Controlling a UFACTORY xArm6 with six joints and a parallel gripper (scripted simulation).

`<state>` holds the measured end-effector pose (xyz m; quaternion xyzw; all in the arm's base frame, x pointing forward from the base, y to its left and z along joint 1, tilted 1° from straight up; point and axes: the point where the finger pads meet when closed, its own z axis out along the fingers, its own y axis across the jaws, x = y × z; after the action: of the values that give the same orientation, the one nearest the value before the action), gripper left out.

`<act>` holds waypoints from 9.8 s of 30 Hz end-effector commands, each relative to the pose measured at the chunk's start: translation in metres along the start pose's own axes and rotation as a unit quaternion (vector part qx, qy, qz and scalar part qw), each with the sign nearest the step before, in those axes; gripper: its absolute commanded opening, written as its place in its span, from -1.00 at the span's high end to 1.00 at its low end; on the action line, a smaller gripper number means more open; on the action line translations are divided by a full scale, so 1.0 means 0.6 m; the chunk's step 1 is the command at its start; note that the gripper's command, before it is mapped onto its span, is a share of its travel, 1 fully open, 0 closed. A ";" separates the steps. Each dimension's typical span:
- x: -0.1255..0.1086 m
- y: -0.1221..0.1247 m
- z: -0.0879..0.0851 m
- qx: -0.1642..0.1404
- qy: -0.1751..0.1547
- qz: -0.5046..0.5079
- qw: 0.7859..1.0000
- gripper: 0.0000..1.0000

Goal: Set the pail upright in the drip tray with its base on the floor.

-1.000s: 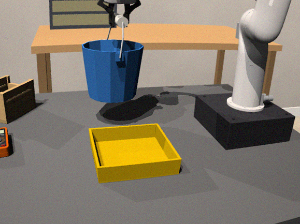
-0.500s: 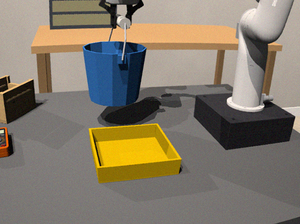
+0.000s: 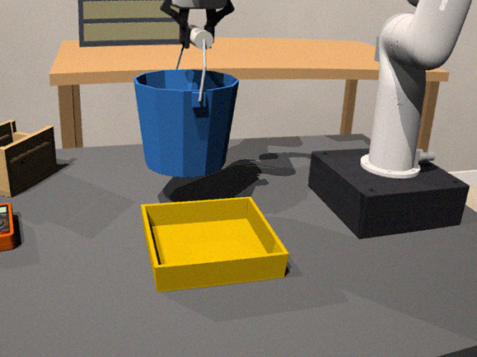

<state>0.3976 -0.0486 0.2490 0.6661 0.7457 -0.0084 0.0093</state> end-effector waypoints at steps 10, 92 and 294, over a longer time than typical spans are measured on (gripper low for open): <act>0.057 0.003 -0.004 -0.003 -0.001 0.000 1.000 1.00; 0.304 0.003 -0.003 -0.003 0.000 0.000 1.000 1.00; 0.313 0.004 0.139 -0.003 0.000 0.000 1.000 1.00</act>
<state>0.3773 0.1353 0.1598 0.6665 0.7454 -0.0088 0.0097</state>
